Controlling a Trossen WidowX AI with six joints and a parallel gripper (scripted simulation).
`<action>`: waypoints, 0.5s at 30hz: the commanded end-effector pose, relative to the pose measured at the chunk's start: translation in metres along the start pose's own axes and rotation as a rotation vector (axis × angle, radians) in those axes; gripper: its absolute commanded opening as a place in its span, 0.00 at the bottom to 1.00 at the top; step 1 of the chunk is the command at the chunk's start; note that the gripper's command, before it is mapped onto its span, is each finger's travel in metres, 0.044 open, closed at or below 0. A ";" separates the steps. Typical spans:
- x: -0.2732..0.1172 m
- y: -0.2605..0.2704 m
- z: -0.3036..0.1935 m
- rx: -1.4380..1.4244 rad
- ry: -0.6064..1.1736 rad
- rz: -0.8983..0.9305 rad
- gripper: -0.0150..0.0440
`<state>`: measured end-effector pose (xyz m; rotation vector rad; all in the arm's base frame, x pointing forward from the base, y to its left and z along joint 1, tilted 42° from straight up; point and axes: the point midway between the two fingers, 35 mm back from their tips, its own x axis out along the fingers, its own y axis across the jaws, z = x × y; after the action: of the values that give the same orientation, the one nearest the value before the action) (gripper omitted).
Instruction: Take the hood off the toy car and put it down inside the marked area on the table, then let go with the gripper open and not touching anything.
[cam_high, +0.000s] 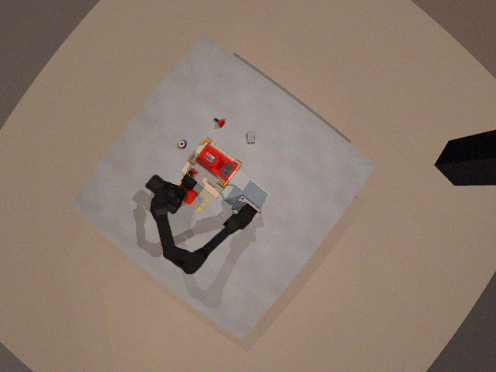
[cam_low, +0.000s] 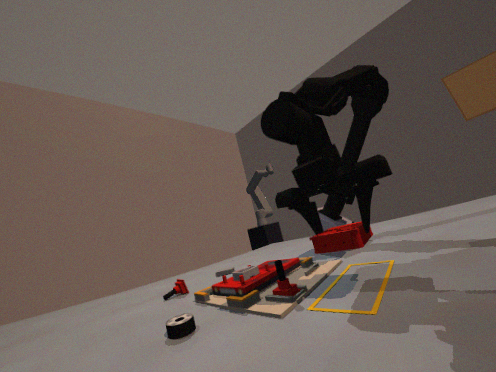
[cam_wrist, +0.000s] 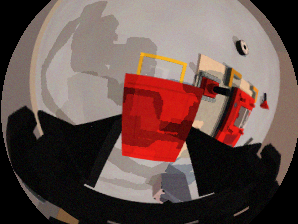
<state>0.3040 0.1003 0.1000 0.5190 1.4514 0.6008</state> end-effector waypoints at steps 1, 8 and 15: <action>0.005 0.000 -0.001 0.005 0.003 0.003 0.25; 0.012 0.000 -0.001 0.005 0.003 0.004 0.25; 0.019 0.000 -0.002 0.005 0.003 0.005 0.25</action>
<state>0.3041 0.1100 0.0898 0.5201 1.4507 0.6019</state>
